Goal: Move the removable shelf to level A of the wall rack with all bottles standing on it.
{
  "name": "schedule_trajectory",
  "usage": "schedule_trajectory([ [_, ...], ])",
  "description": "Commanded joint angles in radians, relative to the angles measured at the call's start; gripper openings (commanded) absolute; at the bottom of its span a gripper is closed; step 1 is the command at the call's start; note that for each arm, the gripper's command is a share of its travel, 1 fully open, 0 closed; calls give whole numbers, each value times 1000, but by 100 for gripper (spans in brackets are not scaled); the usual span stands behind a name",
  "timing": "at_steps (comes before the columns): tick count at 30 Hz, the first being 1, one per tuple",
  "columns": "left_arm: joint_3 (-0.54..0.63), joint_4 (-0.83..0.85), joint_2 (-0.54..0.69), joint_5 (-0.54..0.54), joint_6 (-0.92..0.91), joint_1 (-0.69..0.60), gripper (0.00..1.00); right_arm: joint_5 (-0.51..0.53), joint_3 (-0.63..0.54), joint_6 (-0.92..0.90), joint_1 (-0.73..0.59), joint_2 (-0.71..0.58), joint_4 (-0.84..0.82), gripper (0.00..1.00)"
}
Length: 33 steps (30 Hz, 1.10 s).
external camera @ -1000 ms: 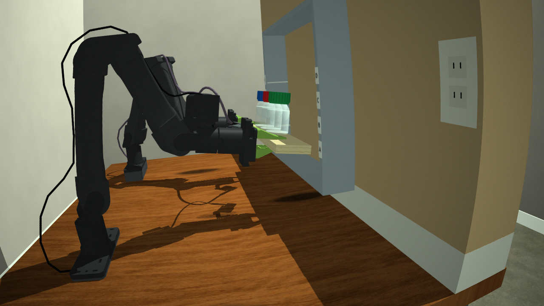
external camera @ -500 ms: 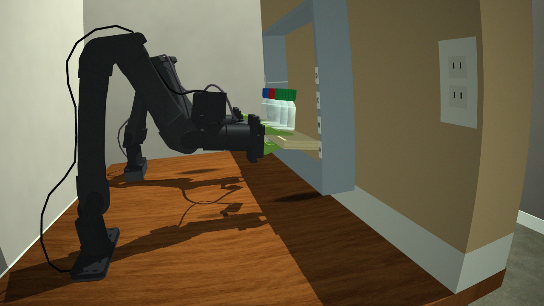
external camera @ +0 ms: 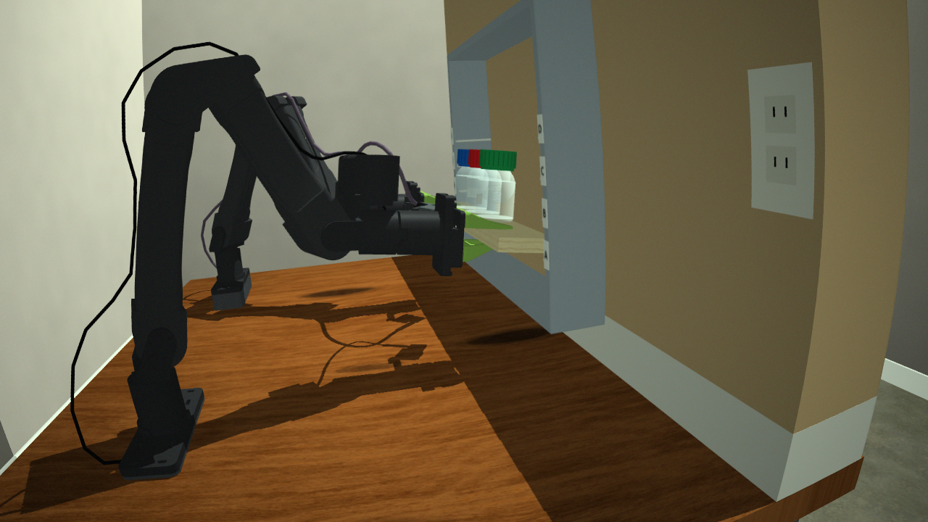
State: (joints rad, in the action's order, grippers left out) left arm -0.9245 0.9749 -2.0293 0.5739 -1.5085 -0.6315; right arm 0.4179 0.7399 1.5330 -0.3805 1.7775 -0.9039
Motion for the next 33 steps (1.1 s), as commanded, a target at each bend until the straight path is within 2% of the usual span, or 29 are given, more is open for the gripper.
schedule_trajectory([
  [1, -54, 62, 10, -5, -60, 21, 0, -6, 57, 38, 19, -10, -65, 0],
  [33, -200, -8, -65, -50, -61, 66, 0, -44, 200, 38, 57, 83, -15, 0],
])
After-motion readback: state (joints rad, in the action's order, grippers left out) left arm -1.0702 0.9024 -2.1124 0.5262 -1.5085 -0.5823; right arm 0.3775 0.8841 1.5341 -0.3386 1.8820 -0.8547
